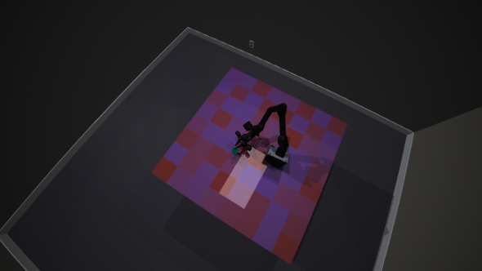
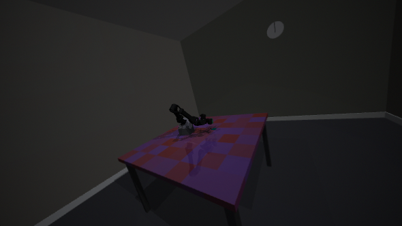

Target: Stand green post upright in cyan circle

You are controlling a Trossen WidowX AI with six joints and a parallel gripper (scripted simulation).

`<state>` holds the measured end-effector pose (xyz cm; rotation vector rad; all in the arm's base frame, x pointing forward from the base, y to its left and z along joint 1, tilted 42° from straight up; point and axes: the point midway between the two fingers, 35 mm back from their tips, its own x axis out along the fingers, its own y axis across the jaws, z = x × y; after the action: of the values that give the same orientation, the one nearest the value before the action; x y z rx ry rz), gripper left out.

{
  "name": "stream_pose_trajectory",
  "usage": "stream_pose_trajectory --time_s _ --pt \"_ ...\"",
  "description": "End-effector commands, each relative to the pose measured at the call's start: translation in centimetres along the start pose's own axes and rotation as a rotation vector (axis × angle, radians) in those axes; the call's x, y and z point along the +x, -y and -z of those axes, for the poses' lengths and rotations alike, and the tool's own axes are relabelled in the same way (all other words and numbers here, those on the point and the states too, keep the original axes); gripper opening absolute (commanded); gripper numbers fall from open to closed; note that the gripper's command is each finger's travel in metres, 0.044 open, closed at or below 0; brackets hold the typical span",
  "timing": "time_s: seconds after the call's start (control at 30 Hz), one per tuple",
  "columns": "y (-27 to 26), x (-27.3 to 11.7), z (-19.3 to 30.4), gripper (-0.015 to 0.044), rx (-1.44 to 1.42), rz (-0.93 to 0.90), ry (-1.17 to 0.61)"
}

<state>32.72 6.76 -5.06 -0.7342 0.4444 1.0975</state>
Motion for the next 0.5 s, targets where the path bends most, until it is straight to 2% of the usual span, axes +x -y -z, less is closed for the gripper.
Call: stream_pose_trajectory --time_s 0.0,0.47 --pt "0.3 0.2 1.7 0.0023 -0.008 0.004 0.004" --pt "0.0 0.7 6.2 0.0023 0.000 0.003 0.003"
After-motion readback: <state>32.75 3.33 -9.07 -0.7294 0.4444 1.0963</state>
